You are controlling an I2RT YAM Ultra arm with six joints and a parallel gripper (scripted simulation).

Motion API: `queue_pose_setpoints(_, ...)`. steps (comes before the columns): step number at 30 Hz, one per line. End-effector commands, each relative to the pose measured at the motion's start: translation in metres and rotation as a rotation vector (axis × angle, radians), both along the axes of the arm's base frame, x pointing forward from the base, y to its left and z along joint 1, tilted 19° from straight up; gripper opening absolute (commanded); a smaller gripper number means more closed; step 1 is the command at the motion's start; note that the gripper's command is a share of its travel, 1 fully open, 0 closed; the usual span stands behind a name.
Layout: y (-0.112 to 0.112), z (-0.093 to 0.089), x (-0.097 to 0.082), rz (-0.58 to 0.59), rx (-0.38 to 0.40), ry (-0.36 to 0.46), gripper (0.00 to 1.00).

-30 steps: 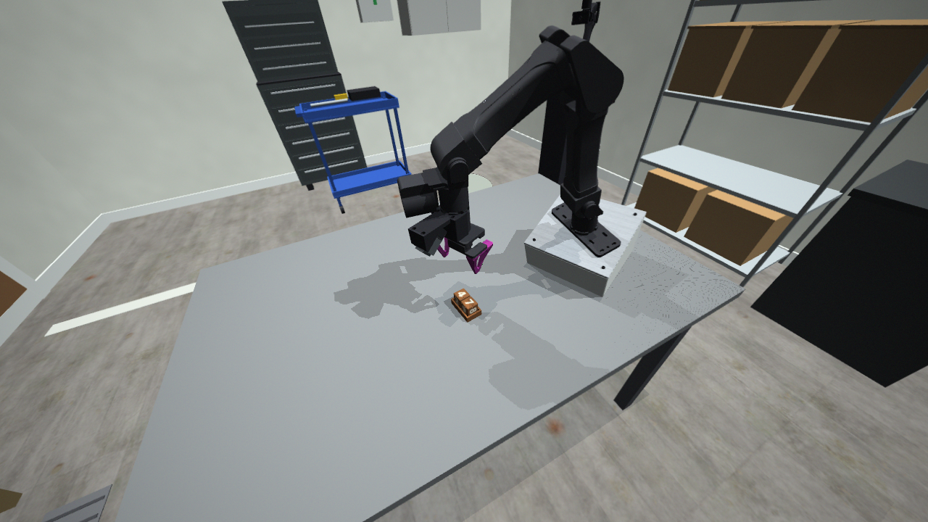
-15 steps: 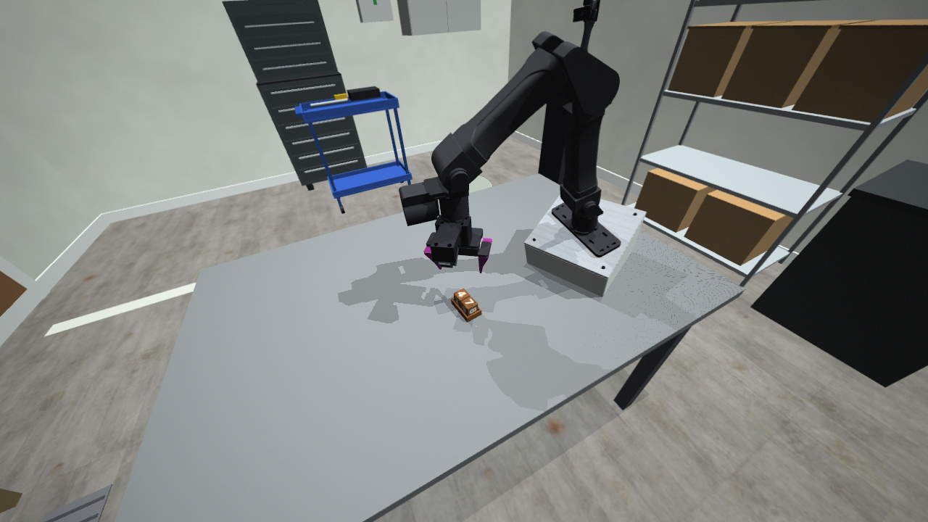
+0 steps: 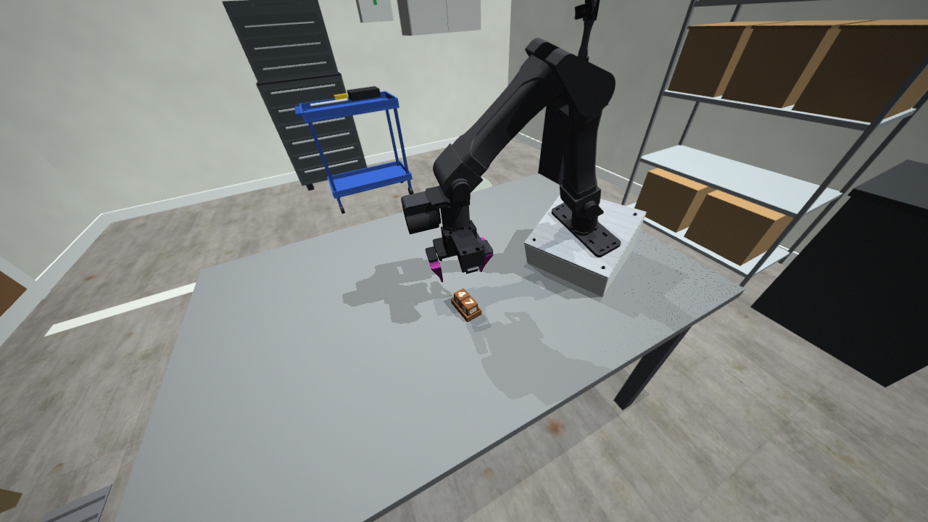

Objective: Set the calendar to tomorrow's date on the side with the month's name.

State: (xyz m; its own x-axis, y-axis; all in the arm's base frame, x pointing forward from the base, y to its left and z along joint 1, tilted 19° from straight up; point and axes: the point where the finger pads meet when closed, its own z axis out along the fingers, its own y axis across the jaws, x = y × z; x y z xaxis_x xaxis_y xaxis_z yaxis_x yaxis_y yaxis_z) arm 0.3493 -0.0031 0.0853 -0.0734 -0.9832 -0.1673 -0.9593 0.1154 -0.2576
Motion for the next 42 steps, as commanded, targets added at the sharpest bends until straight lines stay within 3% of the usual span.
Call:
queue_pose_setpoints(1,-0.0004,0.0032,0.0045,0.149,-0.046,-0.045,1.00)
queue_pose_setpoints(4,0.0002,0.0002,0.0051,0.234,-0.072,-0.058,1.00)
queue_pose_setpoints(8,0.0003,-0.0007,0.0053,0.258,-0.079,-0.062,1.00)
queue_pose_setpoints(9,0.0003,-0.0007,0.0053,0.258,-0.079,-0.062,0.47)
queue_pose_setpoints(42,0.0003,-0.0007,0.0053,0.258,-0.079,-0.062,0.47)
